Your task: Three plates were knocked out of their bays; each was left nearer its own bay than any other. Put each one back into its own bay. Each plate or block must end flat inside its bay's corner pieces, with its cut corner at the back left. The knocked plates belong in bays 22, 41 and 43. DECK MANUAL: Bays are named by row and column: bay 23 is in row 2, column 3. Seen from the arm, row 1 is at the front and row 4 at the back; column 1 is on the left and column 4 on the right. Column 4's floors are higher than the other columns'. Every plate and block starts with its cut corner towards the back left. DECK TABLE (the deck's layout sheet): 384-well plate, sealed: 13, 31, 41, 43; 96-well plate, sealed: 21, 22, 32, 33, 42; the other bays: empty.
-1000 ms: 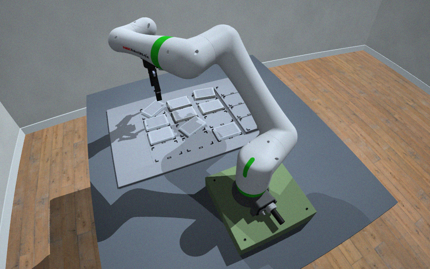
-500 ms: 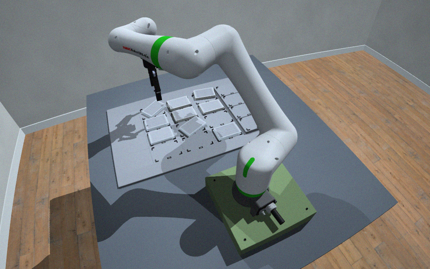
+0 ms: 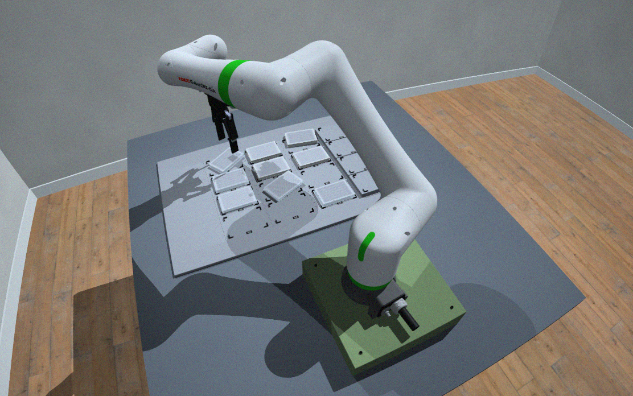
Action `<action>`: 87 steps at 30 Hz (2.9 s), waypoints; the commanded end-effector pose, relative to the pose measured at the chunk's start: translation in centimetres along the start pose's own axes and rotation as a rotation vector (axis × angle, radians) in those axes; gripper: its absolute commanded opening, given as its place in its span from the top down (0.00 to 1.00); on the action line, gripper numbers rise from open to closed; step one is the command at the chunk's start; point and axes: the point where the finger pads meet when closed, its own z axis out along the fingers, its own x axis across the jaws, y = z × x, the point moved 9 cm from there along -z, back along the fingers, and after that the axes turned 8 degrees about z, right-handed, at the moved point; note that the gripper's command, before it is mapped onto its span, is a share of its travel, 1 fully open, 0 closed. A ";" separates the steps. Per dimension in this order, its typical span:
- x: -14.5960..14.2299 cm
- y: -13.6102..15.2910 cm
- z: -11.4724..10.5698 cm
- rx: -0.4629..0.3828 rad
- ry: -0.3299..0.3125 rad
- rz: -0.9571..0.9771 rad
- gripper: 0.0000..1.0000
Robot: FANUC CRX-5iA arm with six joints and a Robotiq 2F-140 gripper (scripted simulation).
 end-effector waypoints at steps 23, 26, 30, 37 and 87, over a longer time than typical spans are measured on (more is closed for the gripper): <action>-1.7 1.6 4.8 -0.003 -0.001 -0.294 0.30; -1.7 1.6 5.2 -0.003 -0.001 -0.294 0.30; -1.7 1.6 5.5 -0.003 -0.001 -0.294 0.30; -1.7 1.6 6.0 -0.003 -0.001 -0.294 0.30; -1.7 1.6 8.0 -0.003 -0.001 -0.294 0.32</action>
